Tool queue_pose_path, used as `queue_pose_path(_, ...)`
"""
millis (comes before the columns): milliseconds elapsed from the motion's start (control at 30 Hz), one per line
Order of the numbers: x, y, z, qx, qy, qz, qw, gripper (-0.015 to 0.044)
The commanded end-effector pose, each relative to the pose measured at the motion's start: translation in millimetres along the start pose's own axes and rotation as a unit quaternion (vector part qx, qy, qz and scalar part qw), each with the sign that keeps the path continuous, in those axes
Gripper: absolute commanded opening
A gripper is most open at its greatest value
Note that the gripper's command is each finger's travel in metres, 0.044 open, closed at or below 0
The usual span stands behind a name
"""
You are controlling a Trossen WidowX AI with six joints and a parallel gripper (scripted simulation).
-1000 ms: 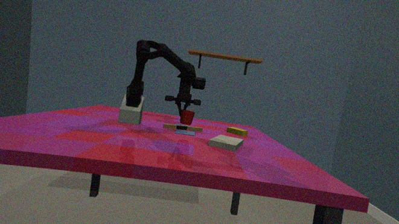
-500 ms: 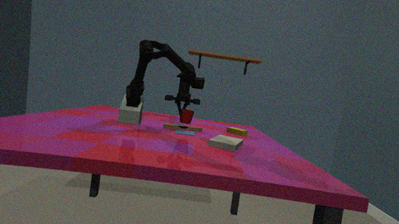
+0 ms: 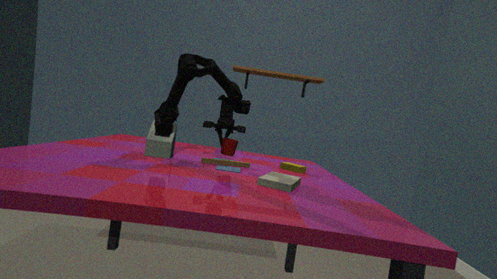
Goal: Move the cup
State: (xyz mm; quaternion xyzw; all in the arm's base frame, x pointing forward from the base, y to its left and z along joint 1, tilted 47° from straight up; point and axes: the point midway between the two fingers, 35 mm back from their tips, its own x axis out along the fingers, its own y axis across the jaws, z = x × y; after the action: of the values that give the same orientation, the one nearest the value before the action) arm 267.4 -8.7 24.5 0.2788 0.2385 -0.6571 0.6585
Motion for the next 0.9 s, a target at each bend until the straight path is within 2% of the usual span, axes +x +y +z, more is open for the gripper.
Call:
queue_pose_path(0, 0, -2, -11, 0.003, 0.002, -0.001, 1.0, 0.0)
queue_pose_path(867, -2, -14, -73, 0.003, 0.003, -0.001, 1.0, 0.0)
